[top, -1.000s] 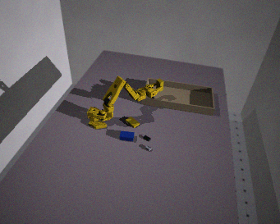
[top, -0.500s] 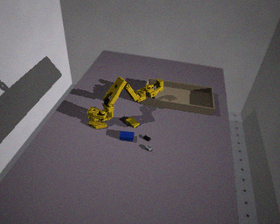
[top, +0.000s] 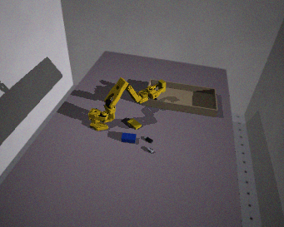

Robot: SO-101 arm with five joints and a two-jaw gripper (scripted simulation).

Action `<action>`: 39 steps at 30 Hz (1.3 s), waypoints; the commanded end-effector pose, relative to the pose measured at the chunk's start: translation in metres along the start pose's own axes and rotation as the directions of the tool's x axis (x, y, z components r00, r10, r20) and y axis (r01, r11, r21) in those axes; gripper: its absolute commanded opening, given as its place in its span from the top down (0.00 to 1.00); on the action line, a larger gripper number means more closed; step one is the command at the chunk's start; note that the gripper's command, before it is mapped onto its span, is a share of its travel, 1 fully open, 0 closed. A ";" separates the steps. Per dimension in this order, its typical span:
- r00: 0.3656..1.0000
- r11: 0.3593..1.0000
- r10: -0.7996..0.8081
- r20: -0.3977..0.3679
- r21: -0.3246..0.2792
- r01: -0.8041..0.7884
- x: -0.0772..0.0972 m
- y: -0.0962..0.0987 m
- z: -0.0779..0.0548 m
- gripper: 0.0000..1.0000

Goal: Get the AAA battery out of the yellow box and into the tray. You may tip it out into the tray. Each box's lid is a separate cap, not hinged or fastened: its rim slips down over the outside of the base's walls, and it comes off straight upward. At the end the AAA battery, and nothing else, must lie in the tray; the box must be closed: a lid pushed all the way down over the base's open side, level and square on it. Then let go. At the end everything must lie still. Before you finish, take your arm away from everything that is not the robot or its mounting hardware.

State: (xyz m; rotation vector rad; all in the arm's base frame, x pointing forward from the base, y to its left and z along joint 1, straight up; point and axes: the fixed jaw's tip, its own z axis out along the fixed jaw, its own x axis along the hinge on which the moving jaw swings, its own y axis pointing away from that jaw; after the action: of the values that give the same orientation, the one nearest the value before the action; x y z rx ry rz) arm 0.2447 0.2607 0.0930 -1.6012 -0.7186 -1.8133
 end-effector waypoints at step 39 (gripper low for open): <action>0.990 1.000 0.012 -0.140 0.001 -0.012 0.016 0.000 0.004 0.80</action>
State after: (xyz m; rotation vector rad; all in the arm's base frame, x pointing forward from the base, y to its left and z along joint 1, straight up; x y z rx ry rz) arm 0.2449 0.2610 0.0959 -1.5207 -0.6804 -1.8638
